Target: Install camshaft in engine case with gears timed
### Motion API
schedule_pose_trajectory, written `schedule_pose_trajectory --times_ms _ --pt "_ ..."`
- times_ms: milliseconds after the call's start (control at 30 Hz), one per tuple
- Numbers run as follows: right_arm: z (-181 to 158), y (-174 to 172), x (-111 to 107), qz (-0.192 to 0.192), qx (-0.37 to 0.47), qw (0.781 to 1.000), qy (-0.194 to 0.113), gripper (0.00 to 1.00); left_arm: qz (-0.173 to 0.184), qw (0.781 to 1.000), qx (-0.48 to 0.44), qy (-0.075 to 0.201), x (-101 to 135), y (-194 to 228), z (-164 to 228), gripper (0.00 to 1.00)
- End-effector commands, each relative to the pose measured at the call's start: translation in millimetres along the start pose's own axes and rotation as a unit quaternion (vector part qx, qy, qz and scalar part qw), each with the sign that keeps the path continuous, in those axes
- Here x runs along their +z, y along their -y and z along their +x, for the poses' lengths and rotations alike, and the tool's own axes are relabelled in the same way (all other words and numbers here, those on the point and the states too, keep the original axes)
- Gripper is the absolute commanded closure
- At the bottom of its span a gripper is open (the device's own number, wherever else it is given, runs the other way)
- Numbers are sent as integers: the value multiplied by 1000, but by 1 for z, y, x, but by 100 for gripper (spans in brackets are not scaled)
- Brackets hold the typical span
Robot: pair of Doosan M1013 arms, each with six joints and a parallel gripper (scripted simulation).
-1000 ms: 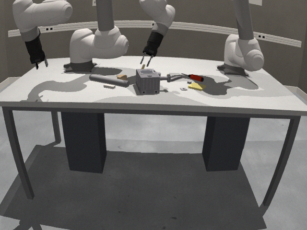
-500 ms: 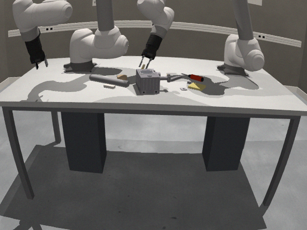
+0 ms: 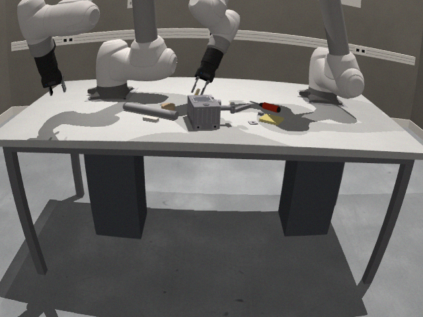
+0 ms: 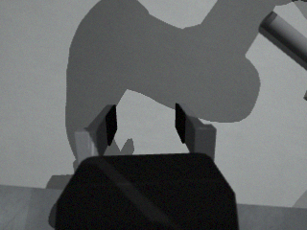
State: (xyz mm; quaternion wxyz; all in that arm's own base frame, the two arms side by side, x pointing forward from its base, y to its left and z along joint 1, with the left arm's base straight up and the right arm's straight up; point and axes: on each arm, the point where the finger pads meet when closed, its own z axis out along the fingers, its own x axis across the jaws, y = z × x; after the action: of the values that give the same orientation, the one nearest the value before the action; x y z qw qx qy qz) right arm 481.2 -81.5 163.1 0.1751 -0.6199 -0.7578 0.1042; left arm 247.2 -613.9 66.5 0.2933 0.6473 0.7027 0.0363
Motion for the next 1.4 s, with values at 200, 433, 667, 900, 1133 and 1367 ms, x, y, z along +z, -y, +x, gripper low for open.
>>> schedule_pose_trajectory --times_ms 200,433,667,900,1133,1367 --pt "0 0 -1 -1 0 1000 0 0 0 1000 0 1 0 0 -1 30" --pt "0 0 -1 -1 0 1000 0 0 0 1000 0 1 0 0 -1 30" --pt "0 0 -1 -1 0 1000 0 0 0 1000 0 1 0 0 -1 30" --pt "0 0 -1 -1 0 1000 0 0 0 1000 0 1 0 0 -1 71" --pt "0 0 -1 -1 0 1000 0 0 0 1000 0 1 0 0 -1 71" --pt "0 0 -1 -1 0 1000 0 0 0 1000 0 1 0 0 -1 71"
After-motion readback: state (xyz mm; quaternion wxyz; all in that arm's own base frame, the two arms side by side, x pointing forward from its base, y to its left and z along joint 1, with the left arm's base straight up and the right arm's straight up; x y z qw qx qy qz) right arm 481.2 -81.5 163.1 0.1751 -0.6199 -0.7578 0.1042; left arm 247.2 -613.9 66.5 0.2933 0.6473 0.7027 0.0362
